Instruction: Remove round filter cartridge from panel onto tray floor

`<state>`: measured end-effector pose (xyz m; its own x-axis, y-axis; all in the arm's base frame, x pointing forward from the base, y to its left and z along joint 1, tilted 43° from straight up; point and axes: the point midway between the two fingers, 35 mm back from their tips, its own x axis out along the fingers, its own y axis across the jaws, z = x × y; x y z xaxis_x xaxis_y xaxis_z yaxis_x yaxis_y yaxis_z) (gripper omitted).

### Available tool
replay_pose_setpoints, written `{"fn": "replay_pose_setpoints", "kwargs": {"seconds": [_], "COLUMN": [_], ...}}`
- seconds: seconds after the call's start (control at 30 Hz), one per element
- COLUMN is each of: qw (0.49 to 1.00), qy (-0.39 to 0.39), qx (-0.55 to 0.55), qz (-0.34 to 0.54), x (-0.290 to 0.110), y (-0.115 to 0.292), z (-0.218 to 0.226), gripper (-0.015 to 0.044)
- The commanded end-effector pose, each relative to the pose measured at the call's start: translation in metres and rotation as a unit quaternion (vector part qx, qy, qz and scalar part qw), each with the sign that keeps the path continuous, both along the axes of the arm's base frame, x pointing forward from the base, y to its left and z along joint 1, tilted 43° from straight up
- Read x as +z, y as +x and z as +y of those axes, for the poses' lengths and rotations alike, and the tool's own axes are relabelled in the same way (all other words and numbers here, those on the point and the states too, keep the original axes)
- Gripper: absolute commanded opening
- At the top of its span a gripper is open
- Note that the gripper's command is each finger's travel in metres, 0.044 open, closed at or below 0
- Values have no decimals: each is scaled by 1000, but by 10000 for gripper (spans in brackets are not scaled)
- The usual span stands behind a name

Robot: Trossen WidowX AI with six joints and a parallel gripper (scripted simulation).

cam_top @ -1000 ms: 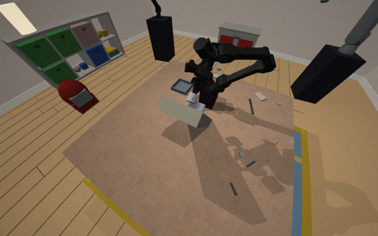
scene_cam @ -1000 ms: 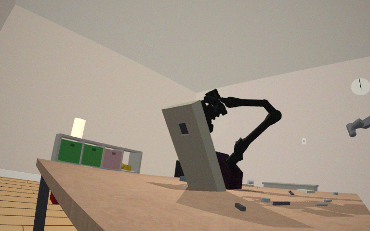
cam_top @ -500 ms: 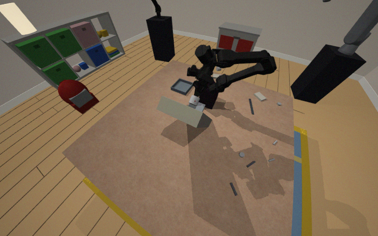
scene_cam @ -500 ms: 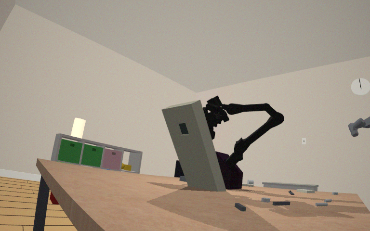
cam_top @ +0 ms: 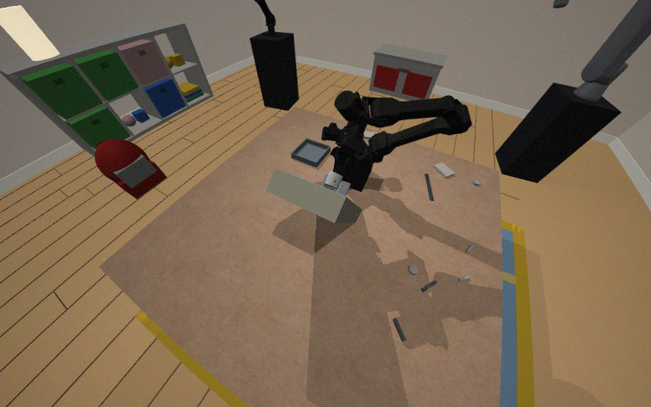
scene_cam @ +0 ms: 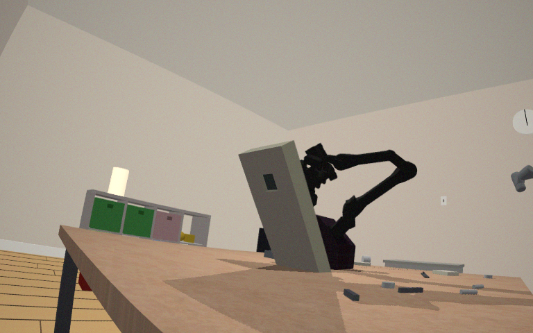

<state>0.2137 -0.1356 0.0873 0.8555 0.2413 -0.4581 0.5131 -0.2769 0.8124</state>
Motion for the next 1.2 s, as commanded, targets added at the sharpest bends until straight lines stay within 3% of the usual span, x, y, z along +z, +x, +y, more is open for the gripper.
{"fn": "replay_pose_setpoints", "kwargs": {"seconds": [0.0, 0.3, 0.53, 0.67, 1.03, 1.17], "qw": [1000, 1000, 1000, 1000, 1000, 993], "qy": [-3, -7, -8, -8, -17, -91], "qx": [0, 2, 2, 2, 2, 69], "qz": [-1, -7, -7, -7, -9, -6], "x": [1, 0, 43, 47, 103, 85], "y": [1, -1, 26, 28, 19, 17], "z": [-1, 2, -45, -50, -101, -86], "gripper": [110, 110, 110, 110, 398, 305]}}
